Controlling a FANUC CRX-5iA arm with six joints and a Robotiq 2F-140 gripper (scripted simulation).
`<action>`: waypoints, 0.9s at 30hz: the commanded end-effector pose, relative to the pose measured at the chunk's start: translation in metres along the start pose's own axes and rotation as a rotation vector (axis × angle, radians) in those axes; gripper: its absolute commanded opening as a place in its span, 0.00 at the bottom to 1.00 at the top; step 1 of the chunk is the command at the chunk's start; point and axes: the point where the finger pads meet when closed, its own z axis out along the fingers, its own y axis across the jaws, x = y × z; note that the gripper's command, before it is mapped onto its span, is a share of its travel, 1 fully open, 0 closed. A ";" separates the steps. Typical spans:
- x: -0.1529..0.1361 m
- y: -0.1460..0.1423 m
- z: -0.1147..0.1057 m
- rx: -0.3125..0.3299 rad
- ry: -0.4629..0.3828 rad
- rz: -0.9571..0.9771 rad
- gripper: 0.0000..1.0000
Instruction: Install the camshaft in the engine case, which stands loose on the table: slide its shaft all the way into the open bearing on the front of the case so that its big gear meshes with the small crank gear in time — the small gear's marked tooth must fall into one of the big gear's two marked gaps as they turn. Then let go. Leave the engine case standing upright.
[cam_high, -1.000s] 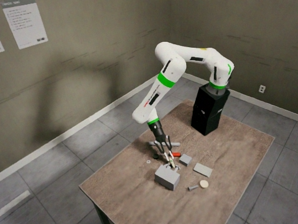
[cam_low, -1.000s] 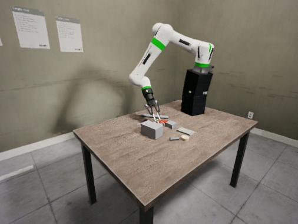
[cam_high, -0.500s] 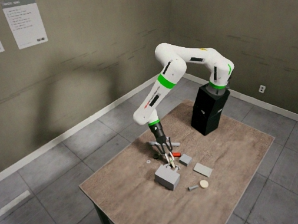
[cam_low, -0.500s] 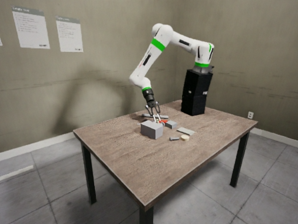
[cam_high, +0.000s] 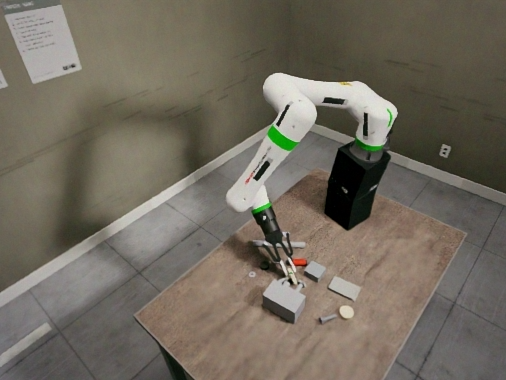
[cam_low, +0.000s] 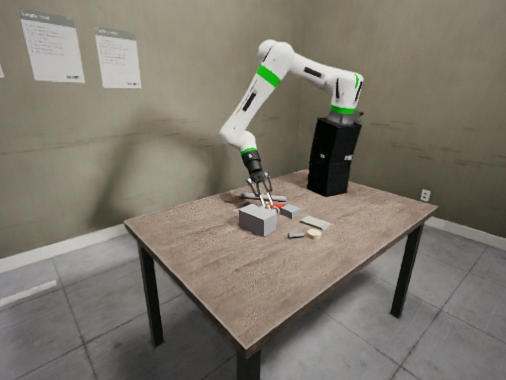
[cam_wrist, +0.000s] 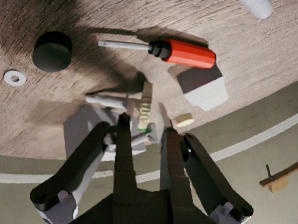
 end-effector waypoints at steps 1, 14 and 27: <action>-0.001 -0.001 -0.001 0.001 0.000 -0.001 0.29; -0.001 -0.001 -0.001 0.001 0.000 -0.001 0.29; -0.001 -0.001 -0.001 0.001 0.000 -0.001 0.14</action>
